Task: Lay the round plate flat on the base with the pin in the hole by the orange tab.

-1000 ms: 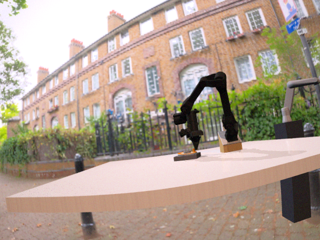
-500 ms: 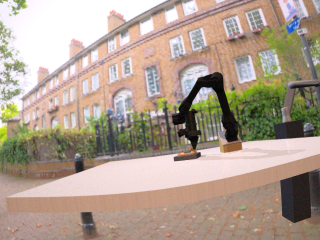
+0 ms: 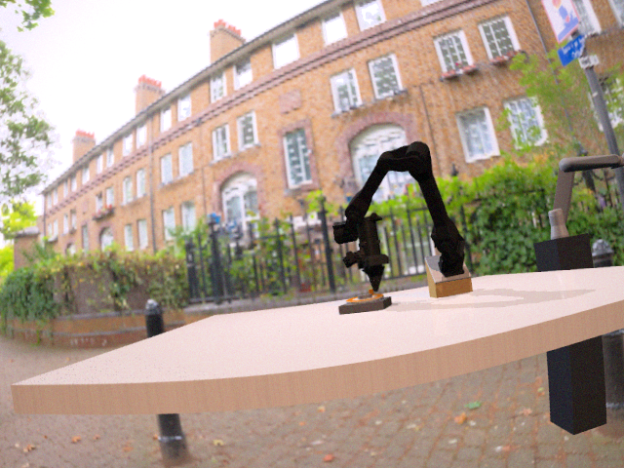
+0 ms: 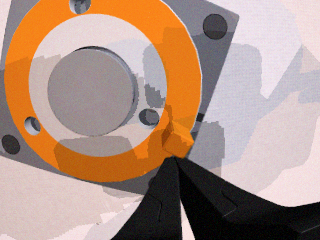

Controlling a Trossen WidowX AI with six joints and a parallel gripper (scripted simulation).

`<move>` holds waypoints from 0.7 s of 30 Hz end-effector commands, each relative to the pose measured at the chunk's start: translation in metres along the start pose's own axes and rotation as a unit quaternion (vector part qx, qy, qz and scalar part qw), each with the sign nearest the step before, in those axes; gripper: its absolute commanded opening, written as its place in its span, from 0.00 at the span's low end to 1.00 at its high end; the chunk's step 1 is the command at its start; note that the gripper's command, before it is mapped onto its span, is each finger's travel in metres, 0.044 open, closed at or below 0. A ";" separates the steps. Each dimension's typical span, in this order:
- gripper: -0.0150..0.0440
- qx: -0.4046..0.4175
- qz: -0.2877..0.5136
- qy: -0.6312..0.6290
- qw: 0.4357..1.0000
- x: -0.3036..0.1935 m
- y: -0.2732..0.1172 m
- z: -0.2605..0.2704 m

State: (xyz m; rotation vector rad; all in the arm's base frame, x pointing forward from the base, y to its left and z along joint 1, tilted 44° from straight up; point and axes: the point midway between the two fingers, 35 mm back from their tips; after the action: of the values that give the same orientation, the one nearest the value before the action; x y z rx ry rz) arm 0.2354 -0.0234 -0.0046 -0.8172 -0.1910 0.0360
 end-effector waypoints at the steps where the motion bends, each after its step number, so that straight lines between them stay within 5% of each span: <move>1: 0.25 -0.003 -0.001 -0.003 1.000 0.004 -0.001 -0.005; 14: 0.25 -0.003 -0.001 -0.003 1.000 0.009 0.001 -0.010; 21: 0.25 -0.004 0.000 -0.003 1.000 0.006 -0.034 -0.007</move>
State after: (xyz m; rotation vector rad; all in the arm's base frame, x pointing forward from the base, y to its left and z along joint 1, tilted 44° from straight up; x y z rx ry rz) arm 0.2394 -0.0358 0.0009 -0.8077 -0.1810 0.0457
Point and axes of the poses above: the point midway between the two fingers, 35 mm back from their tips, its own y axis out along the fingers, its own z axis across the jaws, x = y × z, and after that the axes turned 8 degrees about -y, right-handed
